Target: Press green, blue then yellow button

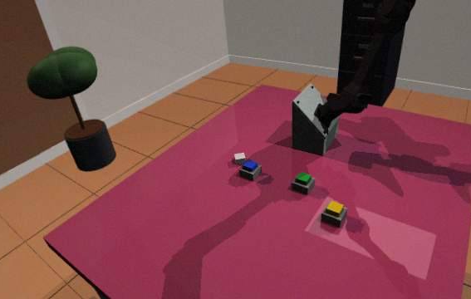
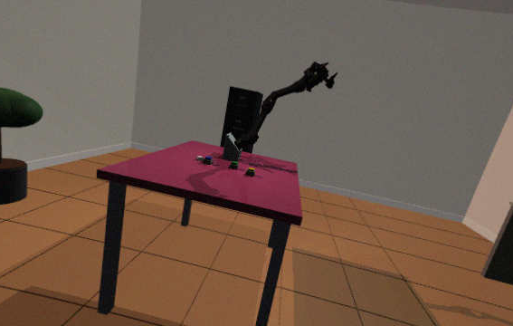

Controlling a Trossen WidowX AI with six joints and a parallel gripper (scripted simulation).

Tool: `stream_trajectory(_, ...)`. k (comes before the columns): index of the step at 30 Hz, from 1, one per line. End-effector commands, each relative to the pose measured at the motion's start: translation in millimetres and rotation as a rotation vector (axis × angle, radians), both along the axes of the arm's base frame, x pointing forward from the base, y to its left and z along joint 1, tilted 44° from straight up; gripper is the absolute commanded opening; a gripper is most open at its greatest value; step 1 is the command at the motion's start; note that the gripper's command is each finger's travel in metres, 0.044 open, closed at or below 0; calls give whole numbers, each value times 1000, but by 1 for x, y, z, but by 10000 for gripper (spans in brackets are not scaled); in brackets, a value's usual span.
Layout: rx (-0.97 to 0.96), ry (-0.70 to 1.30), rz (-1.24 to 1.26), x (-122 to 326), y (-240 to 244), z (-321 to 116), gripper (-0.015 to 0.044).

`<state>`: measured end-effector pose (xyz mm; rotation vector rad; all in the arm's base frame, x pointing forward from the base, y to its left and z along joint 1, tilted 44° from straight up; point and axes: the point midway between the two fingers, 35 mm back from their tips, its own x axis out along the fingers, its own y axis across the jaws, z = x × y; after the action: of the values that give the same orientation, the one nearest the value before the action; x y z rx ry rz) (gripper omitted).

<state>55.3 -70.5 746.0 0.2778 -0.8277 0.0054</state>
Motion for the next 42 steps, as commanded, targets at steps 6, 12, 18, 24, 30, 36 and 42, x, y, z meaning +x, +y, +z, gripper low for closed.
stream_trajectory(6, -268, 123, -70, 61, 77, -21, 400)
stream_trajectory(12, -508, 294, -107, 136, 132, -67, 400)
stream_trajectory(18, -741, 563, -101, 229, 161, -153, 400)
stream_trajectory(24, -883, 875, -36, 300, 152, -260, 400)
stream_trajectory(30, -916, 1216, 91, 337, 116, -376, 400)
stream_trajectory(36, -807, 1573, 289, 332, 68, -494, 400)
stream_trajectory(42, -481, 1907, 574, 280, 28, -602, 400)
